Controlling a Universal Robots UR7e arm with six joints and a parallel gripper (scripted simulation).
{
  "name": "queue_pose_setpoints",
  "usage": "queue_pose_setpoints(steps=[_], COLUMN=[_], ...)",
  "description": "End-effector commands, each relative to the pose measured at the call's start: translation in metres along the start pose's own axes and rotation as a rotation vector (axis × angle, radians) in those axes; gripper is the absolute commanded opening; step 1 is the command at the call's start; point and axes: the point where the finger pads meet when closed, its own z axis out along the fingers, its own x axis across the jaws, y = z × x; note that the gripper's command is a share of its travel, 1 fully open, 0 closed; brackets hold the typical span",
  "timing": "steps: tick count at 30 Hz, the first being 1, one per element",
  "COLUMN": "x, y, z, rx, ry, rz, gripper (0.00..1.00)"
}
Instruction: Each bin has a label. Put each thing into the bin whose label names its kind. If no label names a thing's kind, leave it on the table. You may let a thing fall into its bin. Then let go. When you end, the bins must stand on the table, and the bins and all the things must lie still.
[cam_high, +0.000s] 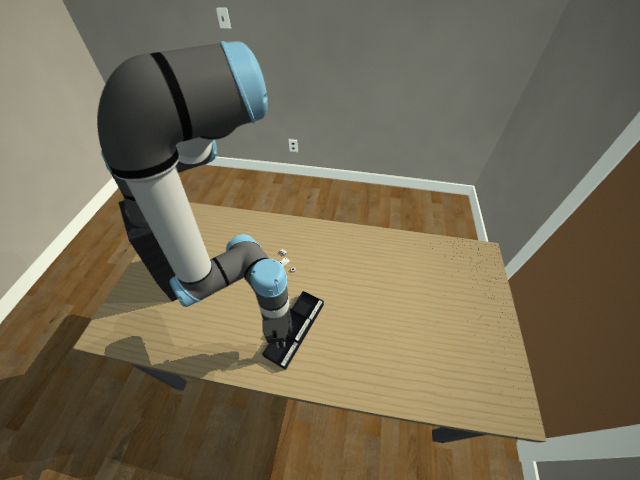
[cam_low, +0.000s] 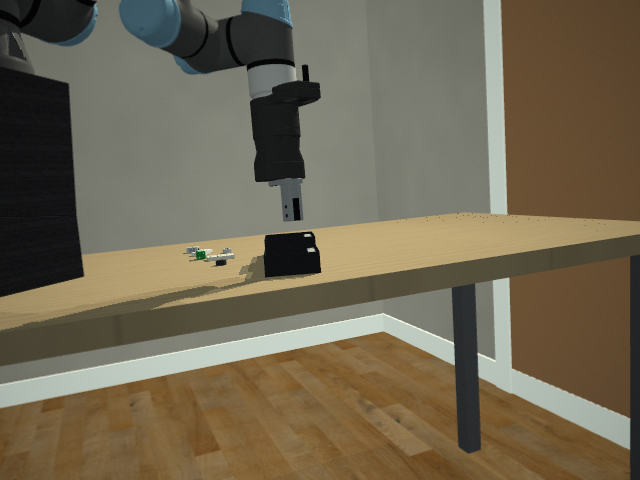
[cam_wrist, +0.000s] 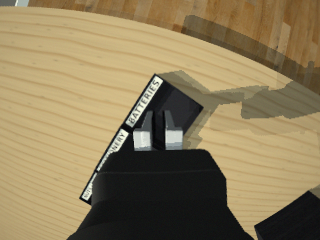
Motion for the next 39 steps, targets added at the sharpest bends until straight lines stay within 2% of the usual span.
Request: queue_pose_setpoints(steps=[1,4,11,39], x=[0.0021,-0.0009,-0.0006,0.0006], y=[0.0016,-0.0038,-0.0033,-0.0006], z=[0.0020,-0.0006,-0.0003,0.0005], rx=[-0.004,-0.006,-0.010,-0.025], ry=[-0.001,-0.007,-0.009,-0.036], rz=[-0.048,-0.198,-0.289,-0.873], gripper=[0.31,0.31,0.31,0.31])
